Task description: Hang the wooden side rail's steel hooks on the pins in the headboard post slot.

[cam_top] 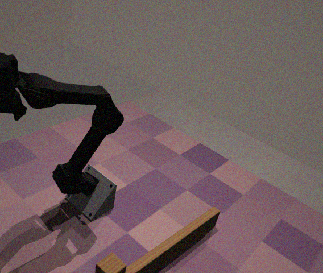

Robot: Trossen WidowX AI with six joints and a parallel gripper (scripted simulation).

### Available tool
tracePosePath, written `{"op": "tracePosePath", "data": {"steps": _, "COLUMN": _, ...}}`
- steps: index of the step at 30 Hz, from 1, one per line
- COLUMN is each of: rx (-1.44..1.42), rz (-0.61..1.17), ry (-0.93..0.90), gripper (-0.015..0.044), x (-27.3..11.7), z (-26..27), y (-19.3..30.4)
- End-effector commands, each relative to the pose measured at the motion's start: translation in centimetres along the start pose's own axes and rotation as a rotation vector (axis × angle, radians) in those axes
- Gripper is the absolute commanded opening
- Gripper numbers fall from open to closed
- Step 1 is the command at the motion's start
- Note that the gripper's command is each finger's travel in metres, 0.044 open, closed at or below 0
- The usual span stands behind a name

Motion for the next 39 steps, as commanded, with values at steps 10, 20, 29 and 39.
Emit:
{"op": "tracePosePath", "data": {"steps": 10, "rx": -0.353, "rz": 0.030, "ry": -0.556, "gripper": 0.0440, "x": 5.9, "z": 9.7, "y": 3.8}}
{"op": "tracePosePath", "data": {"steps": 20, "rx": -0.677, "rz": -0.187, "ry": -0.961, "gripper": 0.0440, "x": 3.5, "z": 18.7, "y": 4.3}}
{"op": "tracePosePath", "data": {"steps": 29, "rx": -0.979, "rz": -0.564, "ry": -1.235, "gripper": 0.0440, "x": -3.4, "z": 24.6, "y": 3.7}}
{"op": "tracePosePath", "data": {"steps": 39, "rx": -1.313, "rz": -1.110, "ry": -1.339, "gripper": 0.0440, "x": -13.6, "z": 26.7, "y": 3.7}}
Point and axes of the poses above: the point midway between the two fingers, 35 mm back from their tips, its own x axis out along the fingers, its own z axis across the jaws, y = z × x, the point moved 9 cm from there along -x, back along the fingers, and after that the axes turned 9 degrees about -x, right-handed, at the moved point
